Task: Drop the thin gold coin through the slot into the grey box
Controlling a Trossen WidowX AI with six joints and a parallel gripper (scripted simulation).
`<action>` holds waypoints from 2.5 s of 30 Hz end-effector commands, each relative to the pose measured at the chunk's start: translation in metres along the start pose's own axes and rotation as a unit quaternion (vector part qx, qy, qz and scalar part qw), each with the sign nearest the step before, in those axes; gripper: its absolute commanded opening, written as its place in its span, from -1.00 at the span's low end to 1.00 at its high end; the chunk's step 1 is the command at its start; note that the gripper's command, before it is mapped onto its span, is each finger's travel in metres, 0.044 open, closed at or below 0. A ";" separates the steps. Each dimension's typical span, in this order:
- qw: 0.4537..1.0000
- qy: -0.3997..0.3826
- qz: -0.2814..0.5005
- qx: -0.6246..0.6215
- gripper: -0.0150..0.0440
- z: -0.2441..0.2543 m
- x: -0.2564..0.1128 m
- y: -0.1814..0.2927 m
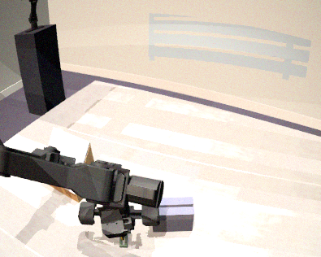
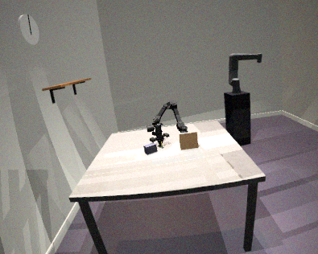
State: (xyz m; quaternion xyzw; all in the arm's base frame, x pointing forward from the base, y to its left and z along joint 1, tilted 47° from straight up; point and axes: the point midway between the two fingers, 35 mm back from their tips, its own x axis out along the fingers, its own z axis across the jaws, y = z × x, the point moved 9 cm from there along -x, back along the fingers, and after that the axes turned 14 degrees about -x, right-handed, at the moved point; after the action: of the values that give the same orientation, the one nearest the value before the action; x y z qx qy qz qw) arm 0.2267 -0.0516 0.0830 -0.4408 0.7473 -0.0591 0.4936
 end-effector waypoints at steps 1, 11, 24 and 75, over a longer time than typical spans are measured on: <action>1.000 0.002 -0.002 -0.003 -0.49 0.000 0.000 0.000; 0.999 -0.011 -0.012 -0.032 -0.49 0.002 -0.009 0.003; 1.000 -0.011 -0.005 -0.023 -0.49 0.005 -0.037 0.001; 0.911 0.000 0.000 -0.413 -0.49 0.003 -0.095 0.000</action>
State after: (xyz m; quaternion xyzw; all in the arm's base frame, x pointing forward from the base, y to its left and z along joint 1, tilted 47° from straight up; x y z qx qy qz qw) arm 0.2408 0.0172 0.1470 -0.5960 0.7143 0.2250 0.2897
